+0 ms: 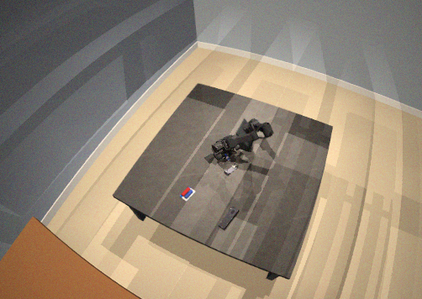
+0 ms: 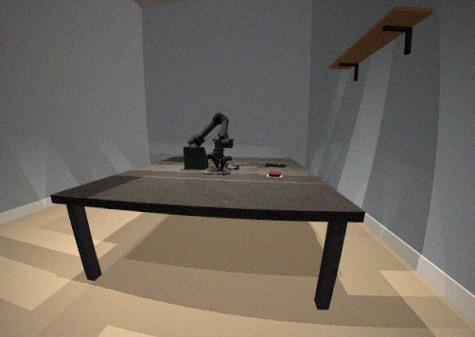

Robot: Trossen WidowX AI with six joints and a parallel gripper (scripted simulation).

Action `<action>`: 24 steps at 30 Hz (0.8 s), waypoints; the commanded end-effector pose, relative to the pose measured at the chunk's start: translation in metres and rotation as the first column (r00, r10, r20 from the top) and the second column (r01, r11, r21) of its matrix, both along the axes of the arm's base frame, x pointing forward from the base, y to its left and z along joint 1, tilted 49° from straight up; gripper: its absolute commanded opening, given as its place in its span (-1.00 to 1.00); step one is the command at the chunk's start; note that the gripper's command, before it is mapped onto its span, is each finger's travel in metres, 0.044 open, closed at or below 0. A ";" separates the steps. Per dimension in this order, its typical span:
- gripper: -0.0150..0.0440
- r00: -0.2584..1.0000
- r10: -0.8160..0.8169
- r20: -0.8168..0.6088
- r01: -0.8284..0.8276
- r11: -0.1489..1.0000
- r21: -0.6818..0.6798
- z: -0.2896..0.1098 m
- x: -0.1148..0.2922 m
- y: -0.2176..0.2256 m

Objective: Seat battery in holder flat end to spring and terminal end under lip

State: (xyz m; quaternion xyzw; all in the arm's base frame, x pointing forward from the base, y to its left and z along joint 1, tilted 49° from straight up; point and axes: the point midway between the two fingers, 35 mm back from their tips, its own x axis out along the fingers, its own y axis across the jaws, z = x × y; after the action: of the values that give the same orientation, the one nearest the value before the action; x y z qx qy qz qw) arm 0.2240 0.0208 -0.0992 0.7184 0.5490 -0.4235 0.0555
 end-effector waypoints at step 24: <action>-0.23 1.000 -0.005 -0.013 0.005 1.000 0.004 0.032 -0.004 -0.036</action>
State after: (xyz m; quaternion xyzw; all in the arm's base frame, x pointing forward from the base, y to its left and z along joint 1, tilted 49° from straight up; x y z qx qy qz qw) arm 0.2189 -0.0077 -0.0755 0.7180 0.5455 -0.4303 0.0420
